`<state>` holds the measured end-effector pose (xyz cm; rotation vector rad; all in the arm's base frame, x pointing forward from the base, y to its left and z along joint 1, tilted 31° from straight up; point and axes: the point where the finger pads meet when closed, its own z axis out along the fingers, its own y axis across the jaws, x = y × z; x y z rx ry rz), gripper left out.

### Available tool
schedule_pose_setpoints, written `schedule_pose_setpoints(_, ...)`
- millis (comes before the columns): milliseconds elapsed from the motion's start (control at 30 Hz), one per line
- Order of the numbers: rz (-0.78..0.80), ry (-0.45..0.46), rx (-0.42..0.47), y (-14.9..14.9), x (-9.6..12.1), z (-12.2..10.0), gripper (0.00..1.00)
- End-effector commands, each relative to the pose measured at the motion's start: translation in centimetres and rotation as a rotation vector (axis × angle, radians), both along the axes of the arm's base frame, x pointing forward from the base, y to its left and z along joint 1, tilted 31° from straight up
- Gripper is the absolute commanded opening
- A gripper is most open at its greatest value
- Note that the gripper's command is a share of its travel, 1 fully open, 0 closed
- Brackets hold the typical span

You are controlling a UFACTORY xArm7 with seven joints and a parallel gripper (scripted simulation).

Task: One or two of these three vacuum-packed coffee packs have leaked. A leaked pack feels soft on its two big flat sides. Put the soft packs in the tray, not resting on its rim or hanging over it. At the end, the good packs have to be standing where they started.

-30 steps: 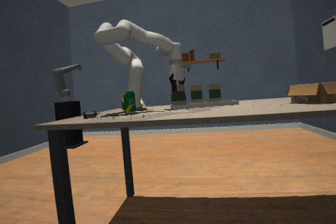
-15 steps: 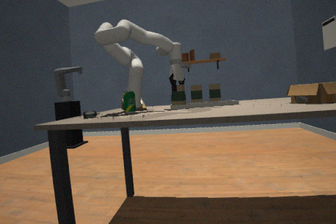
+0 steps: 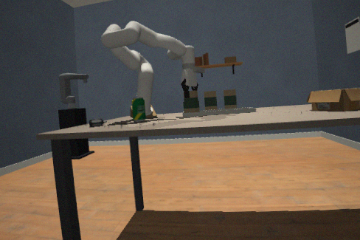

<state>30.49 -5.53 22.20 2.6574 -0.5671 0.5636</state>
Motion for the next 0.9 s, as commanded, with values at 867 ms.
schedule_pose_setpoints(867,0.105,0.048,-0.046,7.0,0.4,7.6,0.86)
